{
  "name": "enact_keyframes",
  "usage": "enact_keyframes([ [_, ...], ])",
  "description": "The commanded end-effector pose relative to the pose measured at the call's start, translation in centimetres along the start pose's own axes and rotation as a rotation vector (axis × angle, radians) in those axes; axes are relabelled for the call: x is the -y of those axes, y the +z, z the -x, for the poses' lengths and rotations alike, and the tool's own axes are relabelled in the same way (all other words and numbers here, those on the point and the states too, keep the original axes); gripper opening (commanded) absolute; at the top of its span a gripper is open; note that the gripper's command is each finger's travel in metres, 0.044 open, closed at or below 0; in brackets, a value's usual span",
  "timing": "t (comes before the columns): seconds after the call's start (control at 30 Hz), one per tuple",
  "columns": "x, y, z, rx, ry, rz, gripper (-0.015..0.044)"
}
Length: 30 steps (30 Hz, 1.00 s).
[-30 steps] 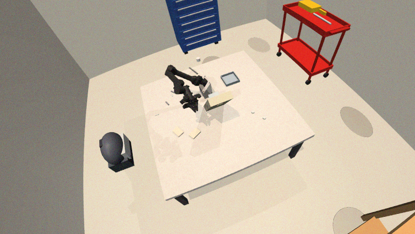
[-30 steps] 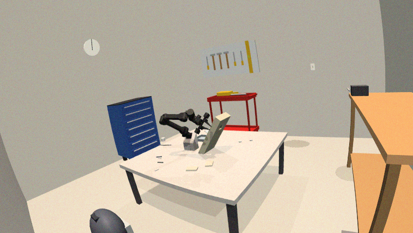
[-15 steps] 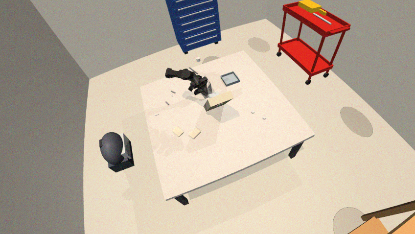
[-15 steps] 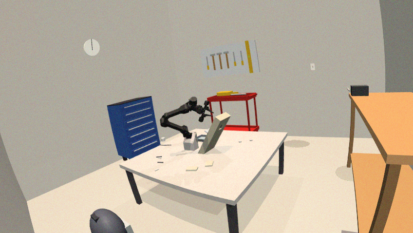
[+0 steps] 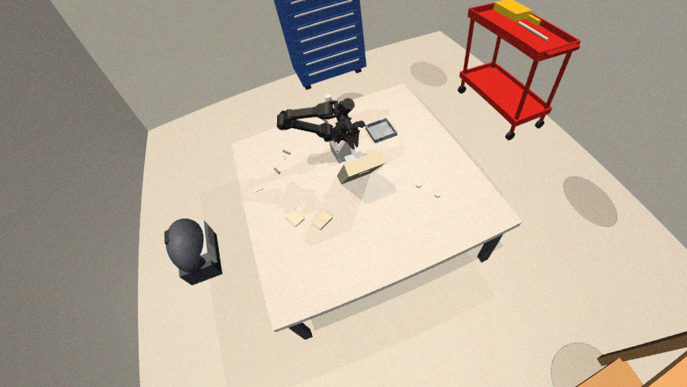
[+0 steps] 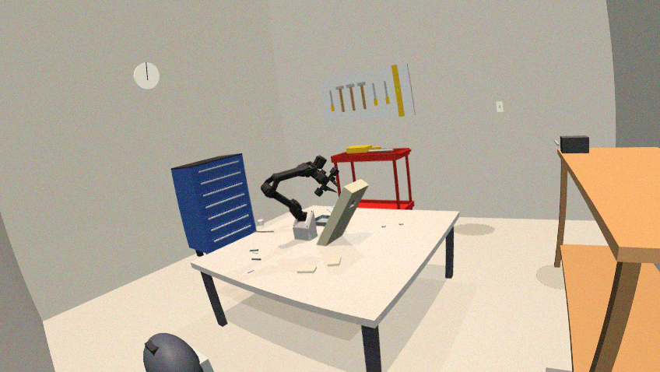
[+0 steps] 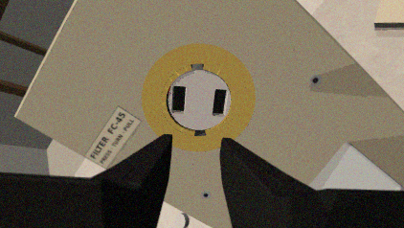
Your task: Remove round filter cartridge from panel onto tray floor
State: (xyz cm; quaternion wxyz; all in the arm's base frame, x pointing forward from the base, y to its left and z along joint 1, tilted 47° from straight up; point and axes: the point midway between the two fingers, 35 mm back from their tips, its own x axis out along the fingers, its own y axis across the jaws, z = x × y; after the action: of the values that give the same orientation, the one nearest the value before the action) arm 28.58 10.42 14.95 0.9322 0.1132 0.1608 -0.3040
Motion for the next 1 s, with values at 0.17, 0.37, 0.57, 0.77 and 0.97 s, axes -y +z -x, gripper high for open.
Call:
enact_keyframes([
  [0.17,0.2,-0.1,-0.2,0.018,-0.007,0.000,0.0115],
  [0.37,0.2,-0.2,-1.2,0.013,-0.009,-0.001,0.0115],
  [0.57,0.1,-0.3,-2.2,0.010,-0.010,-0.002,0.0115],
  [0.77,0.1,-0.3,-3.2,0.010,-0.010,-0.002,0.0115],
  [0.97,0.2,-0.1,-4.1,0.013,-0.008,-0.002,0.0115],
])
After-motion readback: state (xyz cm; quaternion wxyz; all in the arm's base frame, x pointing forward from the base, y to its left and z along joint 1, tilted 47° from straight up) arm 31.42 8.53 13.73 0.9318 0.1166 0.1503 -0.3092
